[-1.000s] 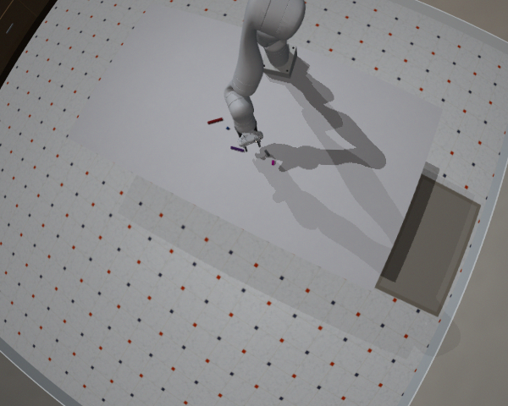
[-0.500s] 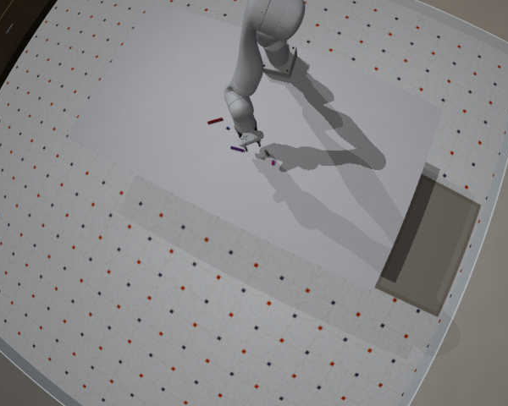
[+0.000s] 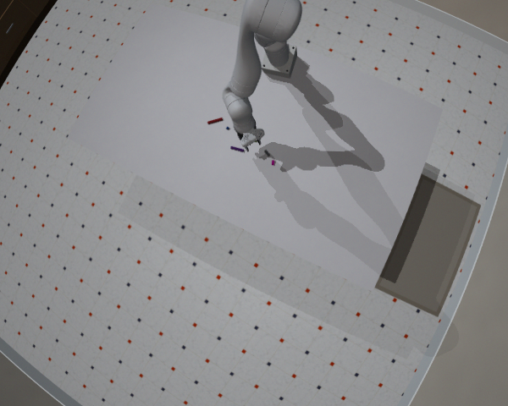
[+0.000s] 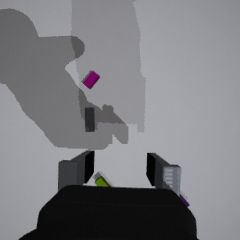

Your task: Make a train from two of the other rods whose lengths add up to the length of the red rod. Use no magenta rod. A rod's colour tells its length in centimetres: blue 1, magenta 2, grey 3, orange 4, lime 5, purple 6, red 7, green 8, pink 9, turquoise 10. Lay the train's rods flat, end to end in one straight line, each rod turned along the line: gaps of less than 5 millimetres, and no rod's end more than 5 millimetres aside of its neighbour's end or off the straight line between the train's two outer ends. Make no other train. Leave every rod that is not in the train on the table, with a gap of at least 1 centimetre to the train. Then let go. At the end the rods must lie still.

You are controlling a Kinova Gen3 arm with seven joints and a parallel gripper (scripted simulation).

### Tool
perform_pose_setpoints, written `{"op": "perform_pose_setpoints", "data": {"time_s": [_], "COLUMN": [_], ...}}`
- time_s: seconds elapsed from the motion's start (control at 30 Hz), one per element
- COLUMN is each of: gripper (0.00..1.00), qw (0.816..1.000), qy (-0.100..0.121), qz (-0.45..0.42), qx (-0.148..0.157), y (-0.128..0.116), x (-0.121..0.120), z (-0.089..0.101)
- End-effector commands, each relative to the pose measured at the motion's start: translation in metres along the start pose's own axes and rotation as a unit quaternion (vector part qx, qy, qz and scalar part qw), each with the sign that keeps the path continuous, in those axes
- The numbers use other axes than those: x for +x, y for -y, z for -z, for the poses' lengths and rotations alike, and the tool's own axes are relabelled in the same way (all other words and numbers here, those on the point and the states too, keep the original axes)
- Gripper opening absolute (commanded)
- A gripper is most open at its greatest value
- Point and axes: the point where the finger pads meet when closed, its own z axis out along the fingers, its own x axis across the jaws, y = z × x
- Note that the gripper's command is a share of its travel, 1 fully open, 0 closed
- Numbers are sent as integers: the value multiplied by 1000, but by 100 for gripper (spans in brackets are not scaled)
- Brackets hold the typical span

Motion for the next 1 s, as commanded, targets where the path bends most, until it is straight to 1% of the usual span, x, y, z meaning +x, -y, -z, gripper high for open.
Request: {"op": "perform_pose_setpoints", "data": {"time_s": [0.0,0.27,0.53,0.6,0.8,0.97], "gripper": [100,100,100,100,100,100], "qw": [1000,998,985,985,966,941], "qy": [0,5,13,13,20,25], "qz": [3,70,169,169,257,337], "qx": [0,-4,-7,-7,-7,-6], "y": [-3,-9,-18,-18,-26,-34], "x": [3,2,0,0,-1,-1], "z": [0,-3,-6,-6,-8,-9]}}
